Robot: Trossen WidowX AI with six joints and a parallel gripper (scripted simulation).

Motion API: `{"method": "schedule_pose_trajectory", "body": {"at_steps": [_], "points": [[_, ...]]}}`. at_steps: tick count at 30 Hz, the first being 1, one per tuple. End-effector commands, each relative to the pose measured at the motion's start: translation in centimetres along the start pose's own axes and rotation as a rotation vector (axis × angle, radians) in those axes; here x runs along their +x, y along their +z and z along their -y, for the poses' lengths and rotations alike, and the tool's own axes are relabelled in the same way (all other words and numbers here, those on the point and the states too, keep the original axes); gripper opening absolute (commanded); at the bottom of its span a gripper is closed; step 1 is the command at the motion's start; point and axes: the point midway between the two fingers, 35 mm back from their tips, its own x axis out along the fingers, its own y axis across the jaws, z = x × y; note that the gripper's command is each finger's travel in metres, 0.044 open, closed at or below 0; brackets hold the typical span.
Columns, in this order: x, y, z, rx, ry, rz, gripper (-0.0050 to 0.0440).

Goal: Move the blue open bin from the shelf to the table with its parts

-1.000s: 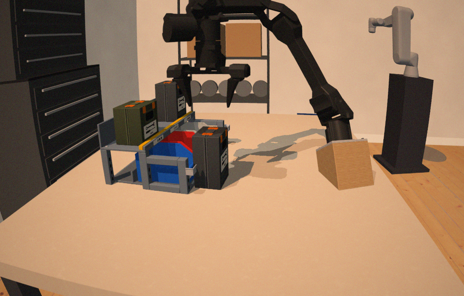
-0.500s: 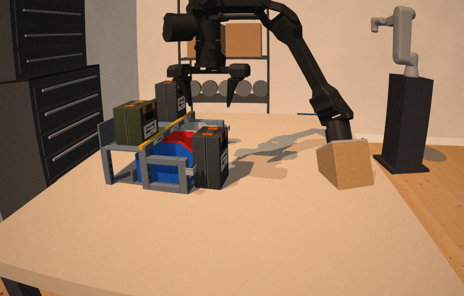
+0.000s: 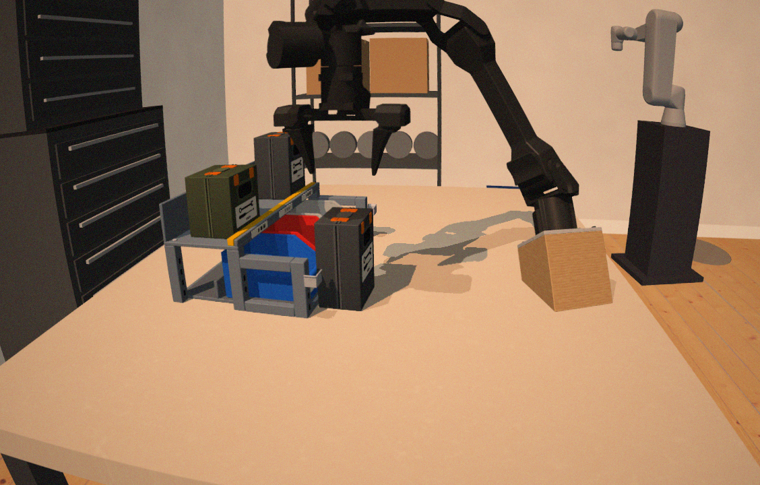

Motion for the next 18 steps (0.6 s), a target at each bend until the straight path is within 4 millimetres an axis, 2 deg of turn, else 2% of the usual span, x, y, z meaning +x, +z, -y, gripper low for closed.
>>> {"method": "schedule_pose_trajectory", "body": {"at_steps": [1,10,15,18], "points": [[-0.5,0.2,0.0,0.011,0.006,-0.015,0.044],[-0.5,0.2,0.0,0.011,0.006,-0.015,0.044],[5.0,0.2,-0.1,0.011,0.006,-0.015,0.044],[5.0,0.2,-0.1,0.011,0.006,-0.015,0.044]]}}
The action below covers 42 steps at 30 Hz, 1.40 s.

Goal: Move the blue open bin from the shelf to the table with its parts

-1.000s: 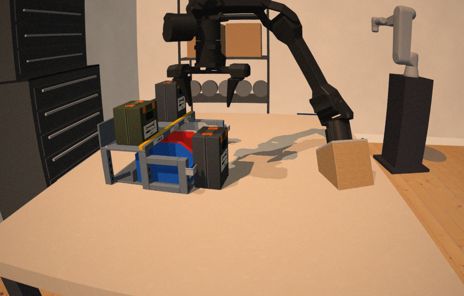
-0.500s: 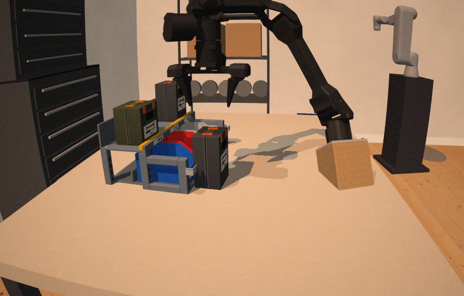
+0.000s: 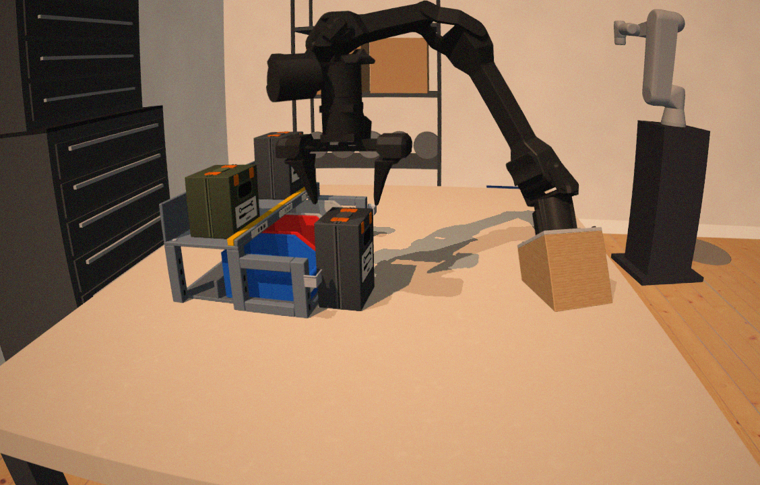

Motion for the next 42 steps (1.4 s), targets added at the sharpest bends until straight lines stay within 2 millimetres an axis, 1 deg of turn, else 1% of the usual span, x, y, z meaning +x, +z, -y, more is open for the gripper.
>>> {"method": "schedule_pose_trajectory", "body": {"at_steps": [1,10,14,26,31,42], "points": [[0.6,0.2,-0.4,0.008,0.025,-0.019,0.044],[0.6,0.1,-0.4,0.011,0.025,-0.024,0.044],[1.9,0.3,-0.4,0.008,0.026,-0.018,0.044],[1.9,0.3,-0.4,0.008,0.026,-0.018,0.044],[1.0,0.3,-0.4,0.008,0.026,-0.017,0.044],[1.0,0.3,-0.4,0.008,0.026,-0.017,0.044]]}}
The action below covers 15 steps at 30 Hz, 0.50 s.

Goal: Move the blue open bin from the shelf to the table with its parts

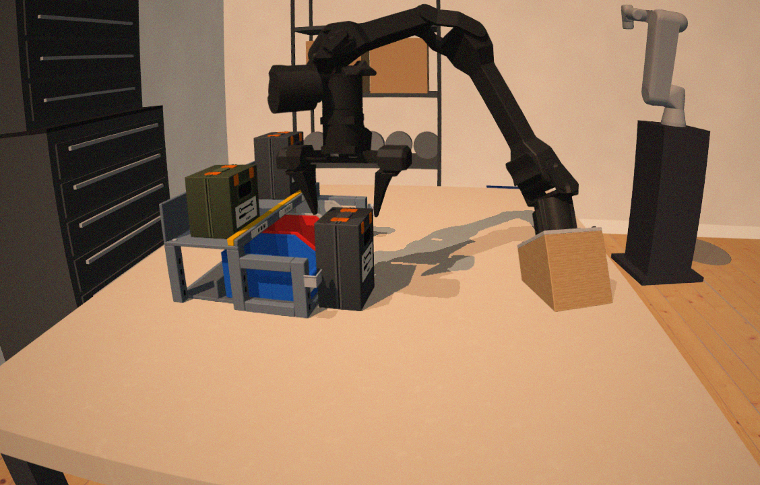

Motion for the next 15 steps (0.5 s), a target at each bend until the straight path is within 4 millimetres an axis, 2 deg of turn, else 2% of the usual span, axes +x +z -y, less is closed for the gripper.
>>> {"method": "schedule_pose_trajectory", "body": {"at_steps": [1,15], "points": [[-0.65,0.2,-0.33,0.012,0.018,-0.008,0.044],[-1.2,0.19,-0.36,0.012,0.018,-0.008,0.044]]}}
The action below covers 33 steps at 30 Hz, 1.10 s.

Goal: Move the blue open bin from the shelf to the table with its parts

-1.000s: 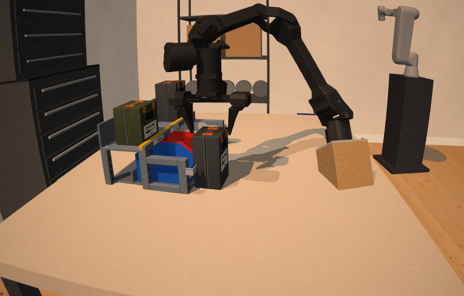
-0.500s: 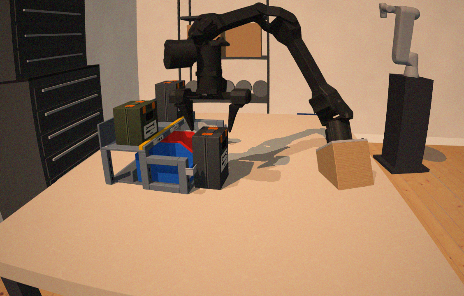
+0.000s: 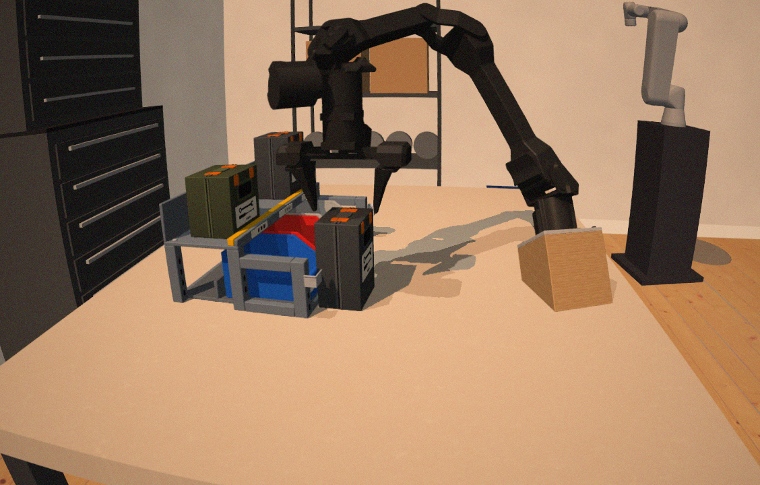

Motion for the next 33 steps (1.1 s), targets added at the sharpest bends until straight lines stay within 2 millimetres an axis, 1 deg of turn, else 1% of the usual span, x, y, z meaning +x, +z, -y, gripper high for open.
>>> {"method": "schedule_pose_trajectory", "body": {"at_steps": [1,33], "points": [[-0.65,0.18,-0.32,0.012,0.017,-0.009,0.044],[-1.02,0.15,-0.33,0.012,0.017,-0.009,0.044]]}}
